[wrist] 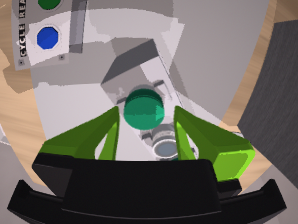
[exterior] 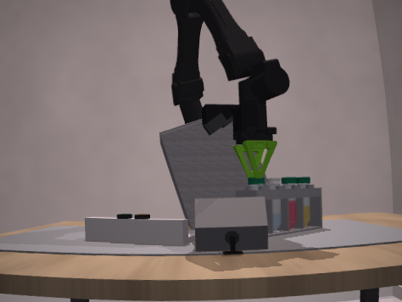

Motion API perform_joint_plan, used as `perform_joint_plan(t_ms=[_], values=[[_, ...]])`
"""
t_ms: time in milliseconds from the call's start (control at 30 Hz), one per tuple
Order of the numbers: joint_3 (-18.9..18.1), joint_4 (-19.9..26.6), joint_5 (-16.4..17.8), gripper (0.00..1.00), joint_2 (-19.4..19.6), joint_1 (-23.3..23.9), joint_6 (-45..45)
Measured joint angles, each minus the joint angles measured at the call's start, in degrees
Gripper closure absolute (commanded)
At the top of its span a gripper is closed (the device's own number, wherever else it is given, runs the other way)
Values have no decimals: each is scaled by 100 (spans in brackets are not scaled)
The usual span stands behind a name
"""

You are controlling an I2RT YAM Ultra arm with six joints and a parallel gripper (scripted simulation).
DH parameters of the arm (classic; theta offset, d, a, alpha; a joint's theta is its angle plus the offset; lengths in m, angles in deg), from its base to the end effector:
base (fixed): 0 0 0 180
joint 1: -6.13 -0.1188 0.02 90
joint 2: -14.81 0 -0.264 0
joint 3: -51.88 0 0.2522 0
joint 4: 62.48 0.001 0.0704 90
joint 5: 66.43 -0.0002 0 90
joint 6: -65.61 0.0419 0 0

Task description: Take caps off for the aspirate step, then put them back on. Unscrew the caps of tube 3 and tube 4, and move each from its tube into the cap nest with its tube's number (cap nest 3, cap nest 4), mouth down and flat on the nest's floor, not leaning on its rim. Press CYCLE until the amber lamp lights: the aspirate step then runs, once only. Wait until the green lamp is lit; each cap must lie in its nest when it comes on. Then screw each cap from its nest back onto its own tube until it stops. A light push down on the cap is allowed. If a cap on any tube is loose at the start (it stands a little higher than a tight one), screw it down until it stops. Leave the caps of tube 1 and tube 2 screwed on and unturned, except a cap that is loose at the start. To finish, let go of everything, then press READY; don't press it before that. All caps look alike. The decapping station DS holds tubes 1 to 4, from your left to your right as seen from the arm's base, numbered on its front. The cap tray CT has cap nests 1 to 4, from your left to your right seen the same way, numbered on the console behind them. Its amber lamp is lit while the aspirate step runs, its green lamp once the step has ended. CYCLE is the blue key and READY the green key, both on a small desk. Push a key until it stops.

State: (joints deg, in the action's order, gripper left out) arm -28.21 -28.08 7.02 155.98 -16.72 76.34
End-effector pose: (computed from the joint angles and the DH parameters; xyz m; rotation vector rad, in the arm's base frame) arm 0.3147 0.1207 -0.0465 1.8161 2.2798 -0.3233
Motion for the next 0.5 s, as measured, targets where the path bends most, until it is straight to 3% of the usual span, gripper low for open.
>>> perform_joint_plan(t_ms=[500], values=[[-20, -103, 0, 51, 55, 11, -26]])
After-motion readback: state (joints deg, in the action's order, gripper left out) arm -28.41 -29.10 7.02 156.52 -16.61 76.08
